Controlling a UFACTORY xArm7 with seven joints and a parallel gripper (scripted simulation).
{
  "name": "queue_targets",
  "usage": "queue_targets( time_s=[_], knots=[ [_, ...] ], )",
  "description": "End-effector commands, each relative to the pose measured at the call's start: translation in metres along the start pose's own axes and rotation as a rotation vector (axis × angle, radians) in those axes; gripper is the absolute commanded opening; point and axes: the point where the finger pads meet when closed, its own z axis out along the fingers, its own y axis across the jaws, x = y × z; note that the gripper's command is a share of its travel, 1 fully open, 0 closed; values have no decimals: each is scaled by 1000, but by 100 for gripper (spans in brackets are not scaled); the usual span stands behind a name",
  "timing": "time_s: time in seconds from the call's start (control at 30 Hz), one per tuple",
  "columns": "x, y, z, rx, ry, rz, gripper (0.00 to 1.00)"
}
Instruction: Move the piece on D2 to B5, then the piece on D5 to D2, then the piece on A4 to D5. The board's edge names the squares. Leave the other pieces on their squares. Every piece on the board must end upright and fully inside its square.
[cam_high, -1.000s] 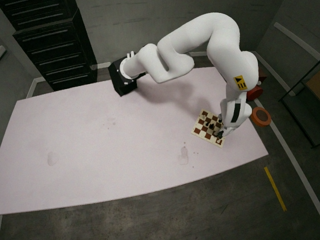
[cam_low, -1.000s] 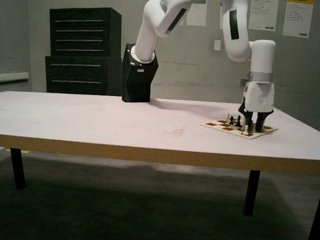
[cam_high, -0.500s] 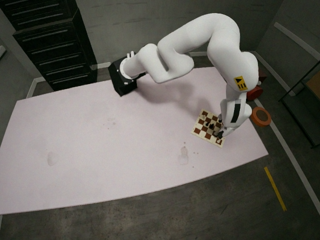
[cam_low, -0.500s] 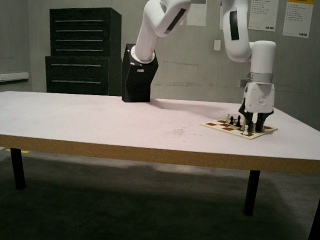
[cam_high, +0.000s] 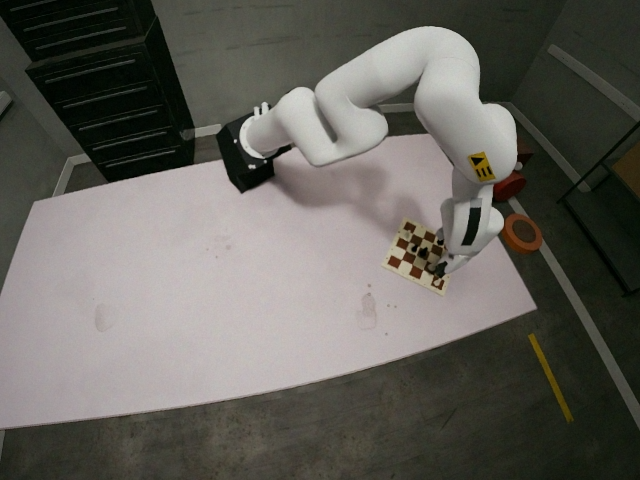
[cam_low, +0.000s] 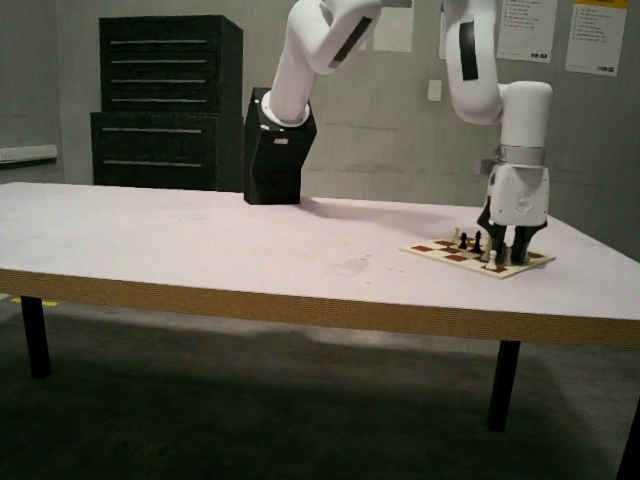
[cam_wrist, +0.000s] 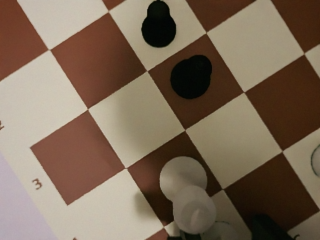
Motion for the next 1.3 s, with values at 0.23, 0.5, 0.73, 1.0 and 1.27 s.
queue_targets(
  time_s=[0.23, 0.5, 0.73, 1.0, 1.27],
  knots=[
    [-1, 1, -1, -2, -1, 0, 0],
    [-1, 1, -1, -2, -1, 0, 0],
    [-1, 1, -1, -2, -1, 0, 0],
    [-1, 1, -1, -2, -1, 0, 0],
    [-1, 1, -1, -2, -1, 0, 0]
  ],
)
